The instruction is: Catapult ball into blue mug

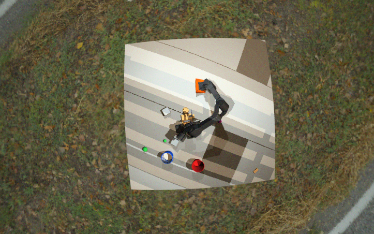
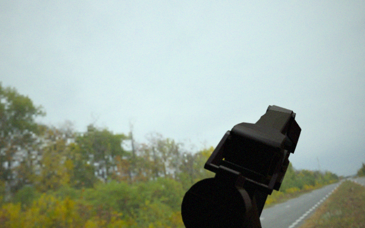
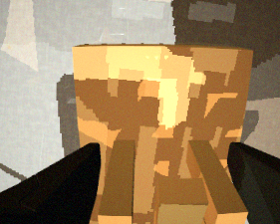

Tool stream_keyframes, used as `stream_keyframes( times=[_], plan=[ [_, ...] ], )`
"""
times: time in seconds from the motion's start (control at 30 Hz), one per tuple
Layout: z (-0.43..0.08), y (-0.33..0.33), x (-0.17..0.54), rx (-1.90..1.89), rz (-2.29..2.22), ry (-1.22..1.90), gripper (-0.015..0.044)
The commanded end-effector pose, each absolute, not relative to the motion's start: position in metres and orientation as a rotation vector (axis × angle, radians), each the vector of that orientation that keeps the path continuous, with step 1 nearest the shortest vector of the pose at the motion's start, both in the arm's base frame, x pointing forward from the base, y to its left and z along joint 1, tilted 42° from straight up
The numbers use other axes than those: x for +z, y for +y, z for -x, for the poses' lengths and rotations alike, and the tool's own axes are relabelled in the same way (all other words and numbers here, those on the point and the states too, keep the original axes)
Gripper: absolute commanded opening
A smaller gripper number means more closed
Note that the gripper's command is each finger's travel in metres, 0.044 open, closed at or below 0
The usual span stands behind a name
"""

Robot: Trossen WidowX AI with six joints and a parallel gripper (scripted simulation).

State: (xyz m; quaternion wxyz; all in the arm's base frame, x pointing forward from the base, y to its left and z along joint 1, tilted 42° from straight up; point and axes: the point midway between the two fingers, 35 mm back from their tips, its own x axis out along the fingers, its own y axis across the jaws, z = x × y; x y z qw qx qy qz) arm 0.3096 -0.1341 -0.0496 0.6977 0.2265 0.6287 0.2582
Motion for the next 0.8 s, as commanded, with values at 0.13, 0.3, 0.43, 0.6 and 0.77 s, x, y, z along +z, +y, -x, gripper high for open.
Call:
stream_keyframes(
  times=[0.13,0.3,0.43,0.6,0.77],
  plan=[
    [-0.310,-0.159,-0.024,0.573,-0.502,1.402,0.0440],
    [-0.302,-0.198,0.024,0.572,-0.503,1.404,0.0440],
    [-0.306,-0.191,0.013,0.564,-0.507,1.394,0.0440],
    [-0.301,-0.196,0.022,0.570,-0.512,1.404,0.0440],
    [-0.304,-0.171,-0.008,0.571,-0.512,1.403,0.0440]
  ],
)
